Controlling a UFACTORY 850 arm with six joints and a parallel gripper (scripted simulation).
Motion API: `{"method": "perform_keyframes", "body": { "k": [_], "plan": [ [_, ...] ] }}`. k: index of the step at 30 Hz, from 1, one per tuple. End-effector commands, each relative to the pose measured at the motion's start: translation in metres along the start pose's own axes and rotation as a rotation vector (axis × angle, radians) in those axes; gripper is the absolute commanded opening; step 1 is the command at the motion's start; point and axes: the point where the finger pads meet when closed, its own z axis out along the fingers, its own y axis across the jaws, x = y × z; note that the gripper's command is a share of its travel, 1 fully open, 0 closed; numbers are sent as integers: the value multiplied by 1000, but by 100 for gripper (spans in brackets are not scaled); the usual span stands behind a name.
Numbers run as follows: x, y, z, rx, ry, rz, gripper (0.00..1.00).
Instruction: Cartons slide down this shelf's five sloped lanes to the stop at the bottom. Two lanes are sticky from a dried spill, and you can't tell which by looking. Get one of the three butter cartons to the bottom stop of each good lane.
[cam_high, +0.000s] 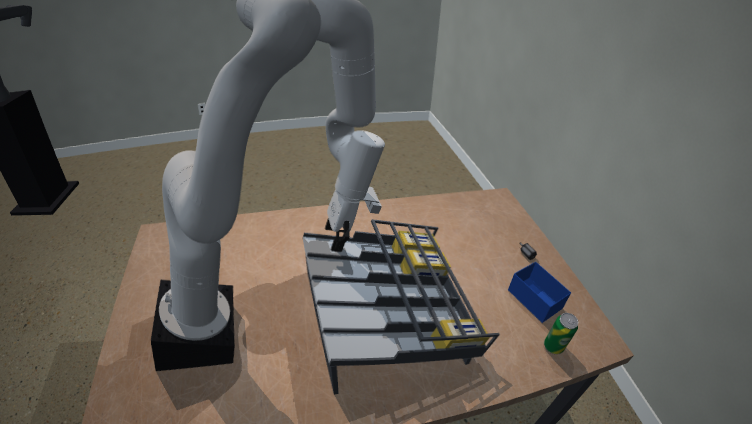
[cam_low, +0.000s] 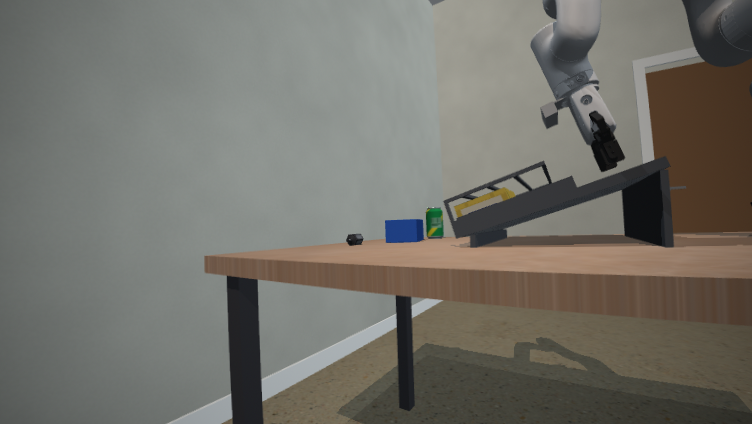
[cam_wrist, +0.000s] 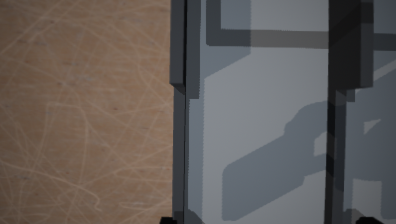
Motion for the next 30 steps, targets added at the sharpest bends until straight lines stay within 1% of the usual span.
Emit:
{"method": "perform_keyframes", "body": {
  "k": [1, 8, 9, 25, 26, 28, 30],
  "plan": [
    [1, 0, -1, 1, 1, 0, 100],
    [1, 0, -1, 1, 1, 0, 100],
    [1, 0, -29, 1, 1, 0, 100],
    [1, 0, -29, 1, 1, 0, 100],
    [-14, 0, -94, -1, 280, 0, 100],
    [-15, 0, -95, -1, 284, 0, 100],
    [-19, 0, -104, -1, 296, 0, 100]
  ]
}}
